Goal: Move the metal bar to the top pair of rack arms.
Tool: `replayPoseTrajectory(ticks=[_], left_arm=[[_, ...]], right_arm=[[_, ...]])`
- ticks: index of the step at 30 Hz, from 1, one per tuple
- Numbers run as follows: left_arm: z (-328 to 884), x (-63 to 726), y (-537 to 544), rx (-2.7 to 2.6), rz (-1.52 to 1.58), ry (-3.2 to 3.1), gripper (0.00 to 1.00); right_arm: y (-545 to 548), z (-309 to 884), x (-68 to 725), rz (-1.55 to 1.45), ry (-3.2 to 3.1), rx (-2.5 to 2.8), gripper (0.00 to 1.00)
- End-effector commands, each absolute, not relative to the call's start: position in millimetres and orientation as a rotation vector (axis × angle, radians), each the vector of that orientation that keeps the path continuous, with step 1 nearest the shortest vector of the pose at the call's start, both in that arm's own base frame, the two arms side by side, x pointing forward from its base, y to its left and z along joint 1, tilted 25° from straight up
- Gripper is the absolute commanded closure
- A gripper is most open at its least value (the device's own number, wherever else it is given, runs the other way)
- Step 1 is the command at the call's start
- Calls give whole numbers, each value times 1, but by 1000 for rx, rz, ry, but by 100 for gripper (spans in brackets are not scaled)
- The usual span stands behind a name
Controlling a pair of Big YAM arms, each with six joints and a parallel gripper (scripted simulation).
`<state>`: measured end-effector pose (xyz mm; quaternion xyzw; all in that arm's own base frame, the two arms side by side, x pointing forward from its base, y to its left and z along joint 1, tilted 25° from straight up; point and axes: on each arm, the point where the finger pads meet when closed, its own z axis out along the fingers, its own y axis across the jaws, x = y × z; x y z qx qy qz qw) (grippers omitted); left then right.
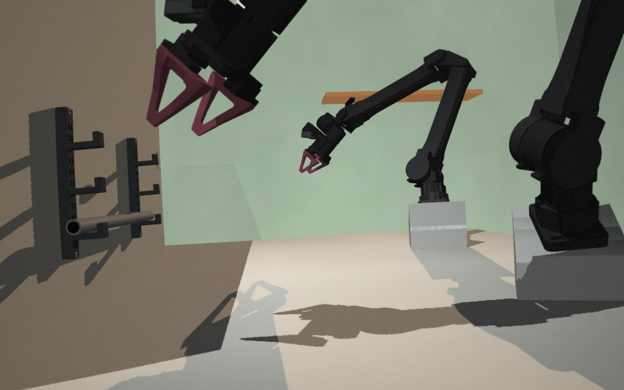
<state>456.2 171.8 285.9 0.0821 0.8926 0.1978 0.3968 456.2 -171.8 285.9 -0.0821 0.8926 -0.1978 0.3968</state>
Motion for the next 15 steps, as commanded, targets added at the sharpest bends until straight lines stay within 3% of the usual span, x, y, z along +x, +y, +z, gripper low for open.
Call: replayPoseTrajectory(ticks=[1,15], left_arm=[[291,457,171,209,504,2251,0],[264,482,153,323,659,2196,0]], right_arm=[[-171,291,457,-504,2251,-209,0],[-111,244,471,-597,2157,-389,0]])
